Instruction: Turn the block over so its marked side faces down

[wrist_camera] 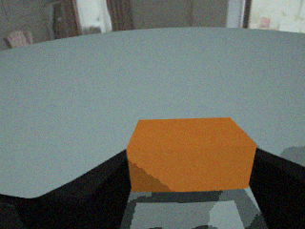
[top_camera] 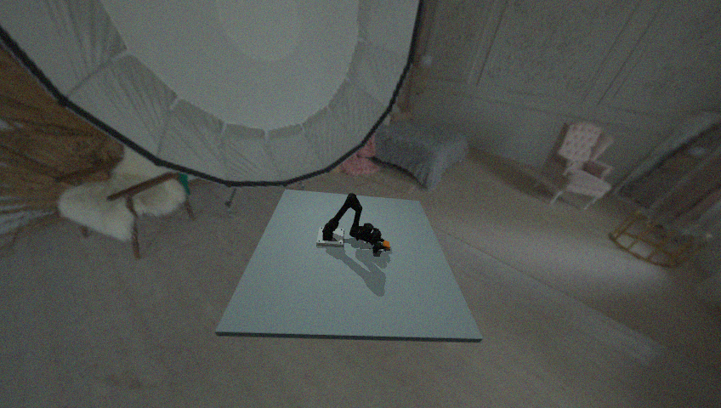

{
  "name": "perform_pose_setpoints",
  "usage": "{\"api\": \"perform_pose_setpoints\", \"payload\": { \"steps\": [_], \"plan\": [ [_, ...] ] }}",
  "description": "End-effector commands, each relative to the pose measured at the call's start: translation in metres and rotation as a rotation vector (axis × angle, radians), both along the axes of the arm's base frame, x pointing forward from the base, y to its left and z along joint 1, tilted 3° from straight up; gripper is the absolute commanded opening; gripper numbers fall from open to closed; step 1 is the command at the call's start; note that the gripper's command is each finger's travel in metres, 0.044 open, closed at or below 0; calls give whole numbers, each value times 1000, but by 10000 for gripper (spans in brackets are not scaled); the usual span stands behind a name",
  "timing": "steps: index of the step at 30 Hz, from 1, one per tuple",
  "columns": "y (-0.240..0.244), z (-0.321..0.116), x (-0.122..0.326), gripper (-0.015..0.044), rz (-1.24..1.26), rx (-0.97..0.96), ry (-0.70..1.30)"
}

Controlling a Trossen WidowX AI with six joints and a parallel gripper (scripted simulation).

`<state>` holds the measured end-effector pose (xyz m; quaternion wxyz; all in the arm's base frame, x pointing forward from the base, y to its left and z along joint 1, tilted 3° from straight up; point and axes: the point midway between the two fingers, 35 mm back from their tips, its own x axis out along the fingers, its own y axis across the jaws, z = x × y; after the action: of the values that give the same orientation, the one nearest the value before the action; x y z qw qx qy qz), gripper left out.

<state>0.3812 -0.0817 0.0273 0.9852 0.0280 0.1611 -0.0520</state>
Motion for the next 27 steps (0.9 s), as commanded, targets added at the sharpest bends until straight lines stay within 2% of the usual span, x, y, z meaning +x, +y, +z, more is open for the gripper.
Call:
{"api": "perform_pose_setpoints", "payload": {
  "steps": [1,11,27],
  "plan": [
    [1,0,-2,0,2,5,-7],
    [1,0,-2,0,2,5,-7],
    [1,0,-2,420,2,5,-7]
  ]
}}
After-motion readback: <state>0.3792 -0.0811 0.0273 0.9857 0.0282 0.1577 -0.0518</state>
